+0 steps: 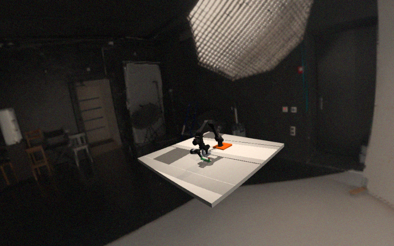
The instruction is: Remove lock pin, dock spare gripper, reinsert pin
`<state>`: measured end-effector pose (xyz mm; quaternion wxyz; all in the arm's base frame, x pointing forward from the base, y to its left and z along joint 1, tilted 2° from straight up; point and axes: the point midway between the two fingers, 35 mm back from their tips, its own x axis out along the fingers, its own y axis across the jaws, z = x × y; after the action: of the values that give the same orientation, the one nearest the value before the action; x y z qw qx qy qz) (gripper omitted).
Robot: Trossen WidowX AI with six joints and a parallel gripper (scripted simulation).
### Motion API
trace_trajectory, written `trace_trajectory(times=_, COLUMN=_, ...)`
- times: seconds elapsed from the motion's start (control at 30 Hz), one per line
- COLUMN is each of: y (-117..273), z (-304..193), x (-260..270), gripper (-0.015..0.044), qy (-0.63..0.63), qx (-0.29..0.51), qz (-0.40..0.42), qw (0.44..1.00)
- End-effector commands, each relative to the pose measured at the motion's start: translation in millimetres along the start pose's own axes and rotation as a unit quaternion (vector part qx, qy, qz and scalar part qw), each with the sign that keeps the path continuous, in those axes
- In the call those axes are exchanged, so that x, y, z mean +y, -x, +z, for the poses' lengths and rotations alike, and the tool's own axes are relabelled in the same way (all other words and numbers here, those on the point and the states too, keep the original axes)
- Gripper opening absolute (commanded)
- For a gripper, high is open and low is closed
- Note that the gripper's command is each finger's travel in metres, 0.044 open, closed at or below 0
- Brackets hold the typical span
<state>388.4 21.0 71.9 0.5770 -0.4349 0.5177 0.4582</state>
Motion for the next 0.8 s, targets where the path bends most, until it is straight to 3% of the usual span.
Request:
trace_trajectory(times=0.0, y=10, z=1, x=0, gripper=0.044, qy=0.0, qx=0.0, qz=0.0, qw=1.0)
trace_trajectory(times=0.77, y=70, z=7, x=7, gripper=0.044, qy=0.002, qx=0.003, qz=0.014, qw=1.0)
